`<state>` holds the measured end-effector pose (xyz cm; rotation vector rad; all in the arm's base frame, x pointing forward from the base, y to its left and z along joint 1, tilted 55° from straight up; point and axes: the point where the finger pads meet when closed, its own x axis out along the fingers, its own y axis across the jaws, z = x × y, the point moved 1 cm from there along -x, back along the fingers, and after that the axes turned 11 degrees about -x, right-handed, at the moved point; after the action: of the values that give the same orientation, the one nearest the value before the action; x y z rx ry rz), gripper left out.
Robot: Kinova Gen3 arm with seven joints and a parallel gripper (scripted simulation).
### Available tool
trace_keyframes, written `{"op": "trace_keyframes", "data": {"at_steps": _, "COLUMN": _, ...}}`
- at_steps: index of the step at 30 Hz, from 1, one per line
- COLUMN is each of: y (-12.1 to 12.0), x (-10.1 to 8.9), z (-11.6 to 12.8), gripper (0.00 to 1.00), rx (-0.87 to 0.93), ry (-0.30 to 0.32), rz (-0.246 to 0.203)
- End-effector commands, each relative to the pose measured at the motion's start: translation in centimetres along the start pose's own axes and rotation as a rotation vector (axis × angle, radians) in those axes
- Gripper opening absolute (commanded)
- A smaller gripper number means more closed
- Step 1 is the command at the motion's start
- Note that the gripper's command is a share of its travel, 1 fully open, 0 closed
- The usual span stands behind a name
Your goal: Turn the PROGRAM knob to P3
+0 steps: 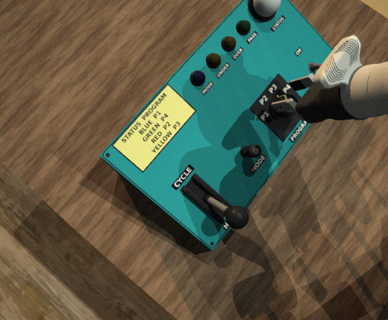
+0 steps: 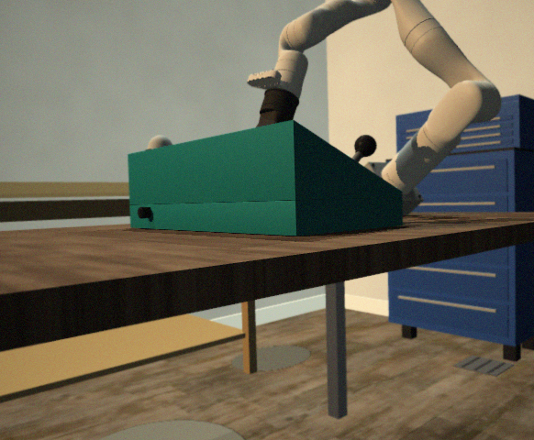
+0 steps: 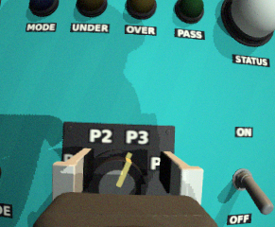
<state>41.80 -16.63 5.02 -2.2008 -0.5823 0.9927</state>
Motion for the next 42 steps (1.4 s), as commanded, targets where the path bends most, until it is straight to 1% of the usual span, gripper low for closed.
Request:
{"op": "trace_keyframes", "data": {"at_steps": 1, "y": -1.0, "x": 1.8, "z": 1.7, "gripper": 1.0, "rx": -0.004, "ry": -0.044, "rz": -0.03}}
{"op": "trace_keyframes", "data": {"at_steps": 26, "y": -1.0, "x": 1.8, "z": 1.7, "gripper": 1.0, "rx": -0.004, "ry": -0.044, "rz": -0.03}}
{"op": "trace_keyframes", "data": {"at_steps": 32, "y": -1.3, "x": 2.3, "z": 2.2, "gripper": 1.0, "rx": -0.004, "ry": -0.044, "rz": -0.03}}
{"op": "trace_keyframes", "data": {"at_steps": 39, "y": -2.0, "x": 3.4, "z": 3.3, "gripper": 1.0, "rx": -0.004, "ry": -0.044, "rz": -0.03}}
{"op": "trace_keyframes", "data": {"at_steps": 42, "y": -2.0, "x": 3.5, "z": 3.4, "gripper": 1.0, "rx": -0.004, "ry": -0.044, "rz": -0.03}}
